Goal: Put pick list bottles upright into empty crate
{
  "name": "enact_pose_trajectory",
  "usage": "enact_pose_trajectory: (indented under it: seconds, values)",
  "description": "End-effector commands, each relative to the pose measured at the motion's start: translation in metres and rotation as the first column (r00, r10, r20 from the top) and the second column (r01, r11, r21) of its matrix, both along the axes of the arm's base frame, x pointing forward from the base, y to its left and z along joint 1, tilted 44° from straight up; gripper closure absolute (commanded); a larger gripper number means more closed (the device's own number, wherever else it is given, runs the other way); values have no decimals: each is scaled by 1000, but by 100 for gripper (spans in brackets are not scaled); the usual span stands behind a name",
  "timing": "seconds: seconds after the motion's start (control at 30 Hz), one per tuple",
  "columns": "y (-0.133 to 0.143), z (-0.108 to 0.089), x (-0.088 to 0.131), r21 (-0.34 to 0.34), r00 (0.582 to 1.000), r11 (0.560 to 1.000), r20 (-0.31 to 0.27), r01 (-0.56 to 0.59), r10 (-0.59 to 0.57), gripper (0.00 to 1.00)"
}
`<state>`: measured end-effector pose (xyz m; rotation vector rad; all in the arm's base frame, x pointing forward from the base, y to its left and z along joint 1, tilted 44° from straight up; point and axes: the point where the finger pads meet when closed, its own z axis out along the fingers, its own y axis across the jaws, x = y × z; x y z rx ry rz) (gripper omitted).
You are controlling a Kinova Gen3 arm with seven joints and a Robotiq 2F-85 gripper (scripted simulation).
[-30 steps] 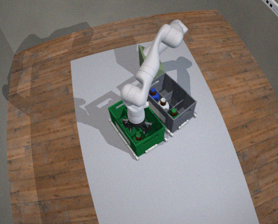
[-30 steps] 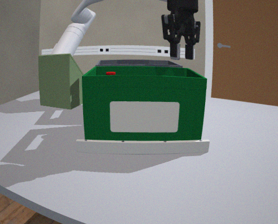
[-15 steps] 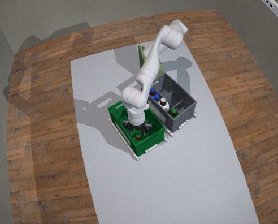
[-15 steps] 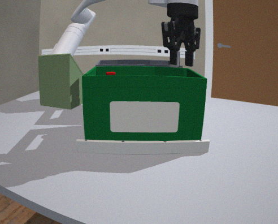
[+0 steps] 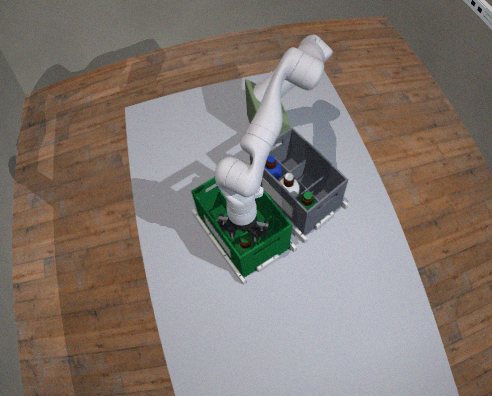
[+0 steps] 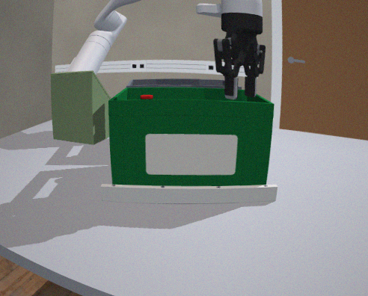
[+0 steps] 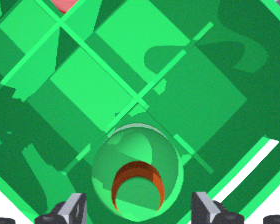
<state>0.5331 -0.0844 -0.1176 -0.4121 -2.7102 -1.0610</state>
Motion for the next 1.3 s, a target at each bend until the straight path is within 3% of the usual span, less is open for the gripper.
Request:
enact_pose_trajectory:
  seconds: [0.0, 0.87, 1.27]
  values:
    - [1, -2, 0, -1, 1000, 1000, 2, 1, -1, 33]
    - [23, -25, -2, -1, 1000, 1000, 2, 1, -1, 33]
    - [24, -26, -2, -1, 1000, 1000, 2, 1, -1, 33]
